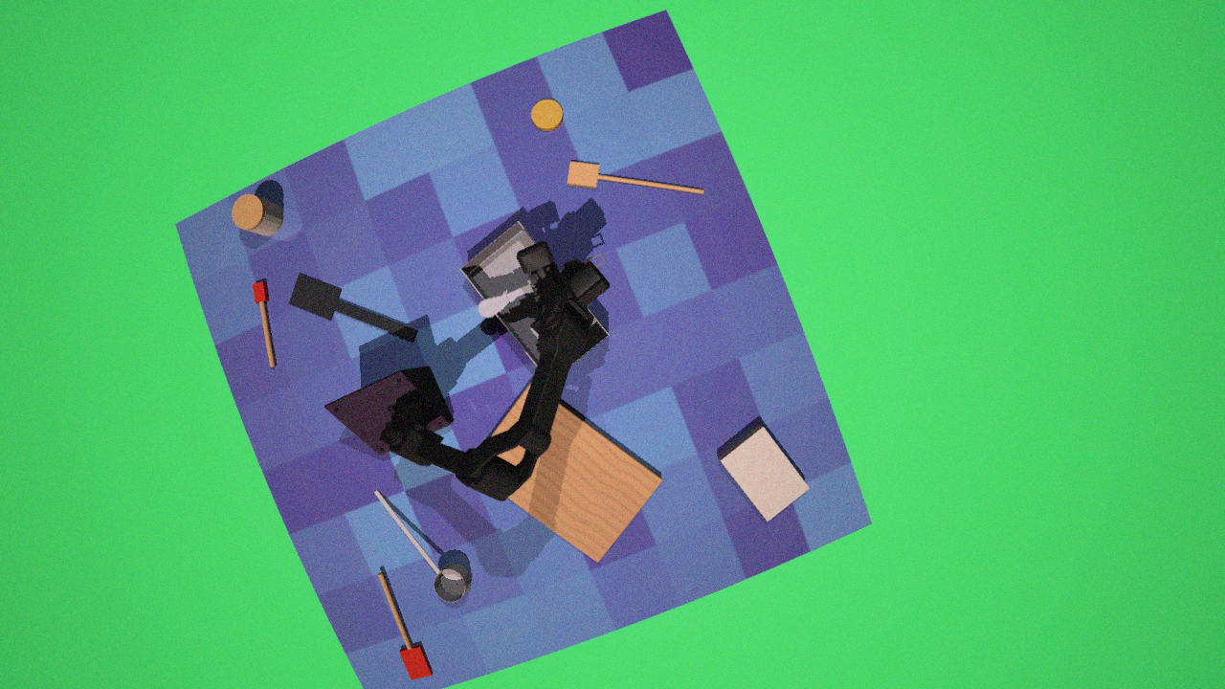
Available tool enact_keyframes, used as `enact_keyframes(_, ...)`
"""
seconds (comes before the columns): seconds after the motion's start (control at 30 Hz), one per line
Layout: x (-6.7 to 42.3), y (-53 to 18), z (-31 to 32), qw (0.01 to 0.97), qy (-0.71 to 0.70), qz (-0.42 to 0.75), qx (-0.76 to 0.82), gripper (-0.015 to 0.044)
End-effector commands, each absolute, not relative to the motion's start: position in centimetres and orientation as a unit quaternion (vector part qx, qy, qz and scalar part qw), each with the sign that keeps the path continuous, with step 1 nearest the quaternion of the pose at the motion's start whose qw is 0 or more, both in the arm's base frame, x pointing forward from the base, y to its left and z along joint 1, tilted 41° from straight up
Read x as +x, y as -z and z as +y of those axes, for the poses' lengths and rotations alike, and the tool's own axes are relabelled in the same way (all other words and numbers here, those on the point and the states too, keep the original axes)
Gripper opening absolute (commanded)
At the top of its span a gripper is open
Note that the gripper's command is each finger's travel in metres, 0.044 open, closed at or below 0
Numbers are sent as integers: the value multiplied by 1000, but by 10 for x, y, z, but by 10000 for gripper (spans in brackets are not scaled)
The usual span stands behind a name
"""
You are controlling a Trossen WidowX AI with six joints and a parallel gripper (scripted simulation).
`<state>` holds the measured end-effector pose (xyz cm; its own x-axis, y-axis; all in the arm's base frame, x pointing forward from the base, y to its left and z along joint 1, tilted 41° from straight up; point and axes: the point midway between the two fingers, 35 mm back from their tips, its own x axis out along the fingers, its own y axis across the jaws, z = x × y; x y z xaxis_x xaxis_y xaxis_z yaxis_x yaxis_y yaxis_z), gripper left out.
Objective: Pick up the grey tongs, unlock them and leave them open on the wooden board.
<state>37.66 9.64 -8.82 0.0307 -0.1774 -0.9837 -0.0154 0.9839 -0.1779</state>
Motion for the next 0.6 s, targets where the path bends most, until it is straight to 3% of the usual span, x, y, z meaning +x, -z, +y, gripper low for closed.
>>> enact_keyframes(0.0, 377, 88, 97, 715, 57, 694, -69, 16)
enact_keyframes(0.2, 377, 81, 102, 715, 56, 694, -69, -141)
enact_keyframes(0.4, 375, 32, 145, 713, 54, 695, -70, -150)
enact_keyframes(0.57, 374, 29, 147, 713, 53, 695, -70, -150)
